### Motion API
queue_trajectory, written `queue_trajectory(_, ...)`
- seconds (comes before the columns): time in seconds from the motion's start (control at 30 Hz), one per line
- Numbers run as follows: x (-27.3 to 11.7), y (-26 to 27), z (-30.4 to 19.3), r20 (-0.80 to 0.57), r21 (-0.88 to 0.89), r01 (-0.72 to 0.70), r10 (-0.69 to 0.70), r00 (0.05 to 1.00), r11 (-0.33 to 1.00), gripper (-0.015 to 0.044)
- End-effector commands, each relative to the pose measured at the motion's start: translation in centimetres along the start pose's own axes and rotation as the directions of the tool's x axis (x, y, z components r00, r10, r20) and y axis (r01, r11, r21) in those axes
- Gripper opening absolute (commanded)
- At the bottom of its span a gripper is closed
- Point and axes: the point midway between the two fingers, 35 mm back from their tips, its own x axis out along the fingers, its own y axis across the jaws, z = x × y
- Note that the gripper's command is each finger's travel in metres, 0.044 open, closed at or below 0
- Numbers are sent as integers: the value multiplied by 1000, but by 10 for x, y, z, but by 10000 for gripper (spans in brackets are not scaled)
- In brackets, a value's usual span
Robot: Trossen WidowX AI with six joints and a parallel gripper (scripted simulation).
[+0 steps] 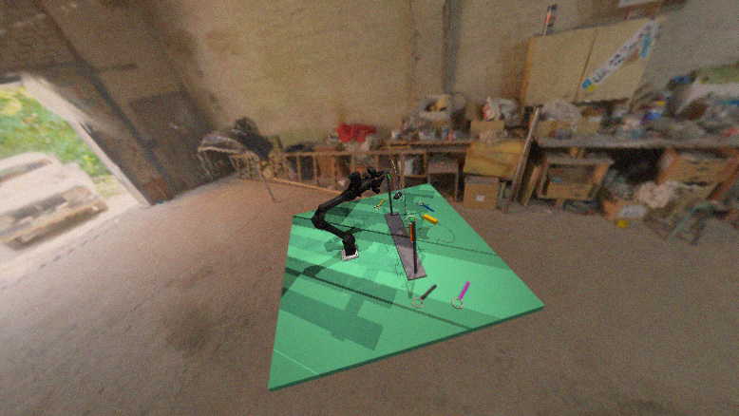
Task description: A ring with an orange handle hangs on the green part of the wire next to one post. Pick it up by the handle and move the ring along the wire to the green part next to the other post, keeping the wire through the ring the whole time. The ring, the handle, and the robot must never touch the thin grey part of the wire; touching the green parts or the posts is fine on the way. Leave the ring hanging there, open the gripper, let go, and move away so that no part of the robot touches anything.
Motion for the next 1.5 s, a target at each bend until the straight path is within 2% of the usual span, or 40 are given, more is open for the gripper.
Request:
queue_trajectory(0.0,13,28,-31,-41,88,-39,43,998,995,160)
queue_trajectory(0.33,18,82,-120,-154,317,-58,111,982,947,160)
queue_trajectory(0.7,-15,115,-219,-257,540,36,124,958,841,160)
queue_trajectory(1.07,-77,139,-291,-315,713,155,115,942,683,160)
queue_trajectory(1.47,-176,171,-339,-389,852,319,97,916,415,160)
